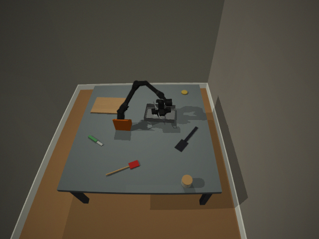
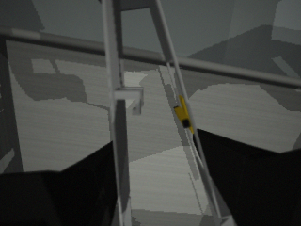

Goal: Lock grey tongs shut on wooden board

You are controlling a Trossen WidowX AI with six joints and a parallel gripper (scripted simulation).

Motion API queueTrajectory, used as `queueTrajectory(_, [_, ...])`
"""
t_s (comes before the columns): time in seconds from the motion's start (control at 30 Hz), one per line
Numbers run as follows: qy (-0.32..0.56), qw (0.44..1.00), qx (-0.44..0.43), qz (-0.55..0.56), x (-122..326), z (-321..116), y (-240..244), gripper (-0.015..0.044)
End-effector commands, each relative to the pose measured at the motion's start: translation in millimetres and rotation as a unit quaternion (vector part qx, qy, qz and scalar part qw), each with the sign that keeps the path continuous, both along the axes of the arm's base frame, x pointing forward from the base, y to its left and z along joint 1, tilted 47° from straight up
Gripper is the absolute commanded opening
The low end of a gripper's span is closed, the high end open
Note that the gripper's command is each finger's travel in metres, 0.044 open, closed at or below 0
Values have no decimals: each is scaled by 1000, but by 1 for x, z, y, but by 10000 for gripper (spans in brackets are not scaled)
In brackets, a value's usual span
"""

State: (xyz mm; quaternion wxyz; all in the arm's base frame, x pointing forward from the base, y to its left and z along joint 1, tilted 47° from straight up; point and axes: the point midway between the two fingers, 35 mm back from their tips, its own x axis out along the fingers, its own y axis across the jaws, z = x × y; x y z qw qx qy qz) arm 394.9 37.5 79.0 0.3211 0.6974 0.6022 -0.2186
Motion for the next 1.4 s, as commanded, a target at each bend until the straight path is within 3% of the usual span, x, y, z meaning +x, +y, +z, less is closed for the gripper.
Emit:
queueTrajectory(0.0, [-2,1000,1,0,1,1,0,234])
queueTrajectory(1.1, [-2,1000,1,0,1,1,0,14])
queueTrajectory(1.3, [-2,1000,1,0,1,1,0,-143])
queueTrajectory(1.37, [-2,1000,1,0,1,2,-2,-150])
